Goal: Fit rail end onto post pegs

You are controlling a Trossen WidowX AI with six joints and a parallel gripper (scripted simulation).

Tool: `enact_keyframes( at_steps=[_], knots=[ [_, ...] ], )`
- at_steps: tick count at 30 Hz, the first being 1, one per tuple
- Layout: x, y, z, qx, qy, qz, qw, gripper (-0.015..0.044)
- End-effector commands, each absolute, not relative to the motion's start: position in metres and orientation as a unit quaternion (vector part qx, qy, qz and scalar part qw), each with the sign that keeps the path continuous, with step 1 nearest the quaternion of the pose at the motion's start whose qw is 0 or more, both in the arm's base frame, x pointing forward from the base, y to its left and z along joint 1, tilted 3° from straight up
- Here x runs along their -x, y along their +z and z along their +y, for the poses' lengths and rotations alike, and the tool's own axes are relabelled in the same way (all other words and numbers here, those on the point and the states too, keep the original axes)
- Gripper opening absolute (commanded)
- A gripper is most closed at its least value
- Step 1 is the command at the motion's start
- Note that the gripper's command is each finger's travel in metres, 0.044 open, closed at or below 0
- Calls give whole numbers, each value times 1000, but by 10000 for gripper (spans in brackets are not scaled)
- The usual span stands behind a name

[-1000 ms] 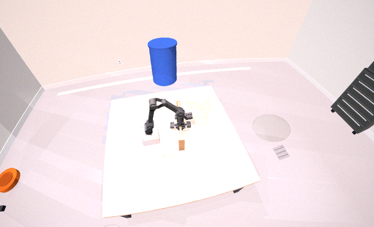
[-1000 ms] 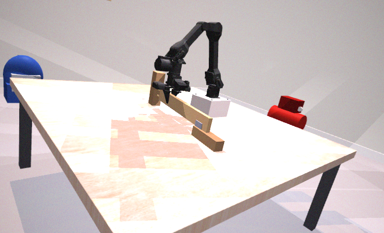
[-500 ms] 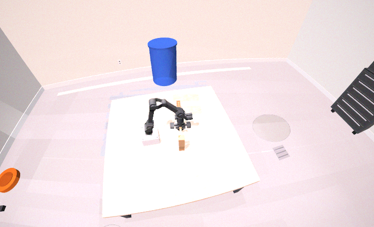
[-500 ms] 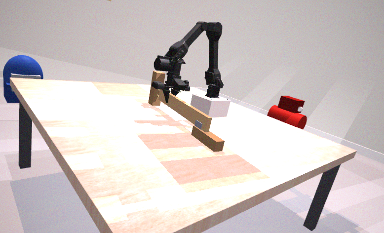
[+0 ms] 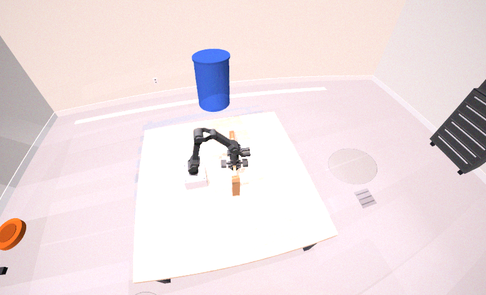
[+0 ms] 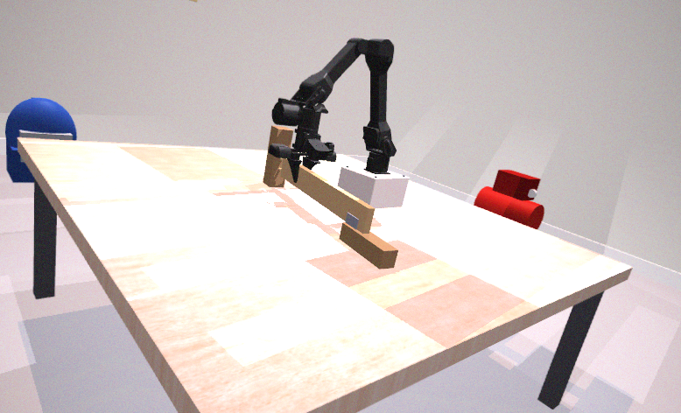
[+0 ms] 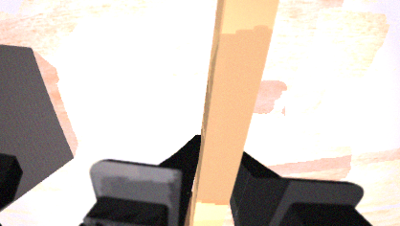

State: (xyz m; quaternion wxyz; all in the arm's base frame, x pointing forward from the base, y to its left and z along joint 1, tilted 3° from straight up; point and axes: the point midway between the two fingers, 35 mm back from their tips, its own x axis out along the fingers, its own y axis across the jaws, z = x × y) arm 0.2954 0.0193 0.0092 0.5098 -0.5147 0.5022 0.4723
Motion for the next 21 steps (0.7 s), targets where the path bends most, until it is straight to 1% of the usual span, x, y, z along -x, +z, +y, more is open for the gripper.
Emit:
enact_keyframes(
  at_steps=[1,21],
  knots=[
    [-296,10,17,516,472,502,509,0],
    [-295,11,11,516,472,502,509,0]
  ],
)
